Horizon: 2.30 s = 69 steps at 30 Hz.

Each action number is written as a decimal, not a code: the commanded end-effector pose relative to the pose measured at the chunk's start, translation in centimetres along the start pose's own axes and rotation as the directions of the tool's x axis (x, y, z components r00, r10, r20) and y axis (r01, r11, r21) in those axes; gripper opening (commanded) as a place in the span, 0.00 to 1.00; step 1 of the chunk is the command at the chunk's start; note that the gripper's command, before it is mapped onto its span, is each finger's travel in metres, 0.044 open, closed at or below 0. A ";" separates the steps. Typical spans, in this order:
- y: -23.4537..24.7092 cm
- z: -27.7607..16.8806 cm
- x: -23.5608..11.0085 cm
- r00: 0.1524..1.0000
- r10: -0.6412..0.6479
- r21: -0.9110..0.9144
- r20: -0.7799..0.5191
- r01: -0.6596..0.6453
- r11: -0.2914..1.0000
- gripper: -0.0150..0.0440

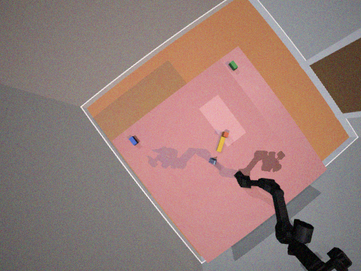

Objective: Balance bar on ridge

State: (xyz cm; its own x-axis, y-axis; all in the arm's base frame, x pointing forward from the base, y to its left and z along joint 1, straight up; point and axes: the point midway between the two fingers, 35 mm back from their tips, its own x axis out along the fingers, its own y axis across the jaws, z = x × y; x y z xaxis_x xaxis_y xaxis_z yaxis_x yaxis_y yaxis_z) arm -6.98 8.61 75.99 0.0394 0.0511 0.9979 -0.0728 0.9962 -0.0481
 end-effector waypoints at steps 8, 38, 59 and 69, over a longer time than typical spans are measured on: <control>5.4 1.1 -0.8 0.987 0.140 -0.174 0.085 -0.124 0.977 0.79; 20.9 -5.0 -6.2 0.802 0.596 -0.602 0.036 -0.459 0.654 0.79; 27.9 -16.2 -13.2 0.534 0.817 -0.724 -0.217 -0.650 0.233 0.79; 29.0 -22.6 -17.4 0.373 0.851 -0.699 -0.369 -0.715 0.010 0.79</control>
State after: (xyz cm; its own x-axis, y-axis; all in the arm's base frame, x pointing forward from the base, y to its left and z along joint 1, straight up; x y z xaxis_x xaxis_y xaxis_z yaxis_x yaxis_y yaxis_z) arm 10.82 37.86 57.93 0.2798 0.8843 0.3737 0.6799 0.0923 -0.7275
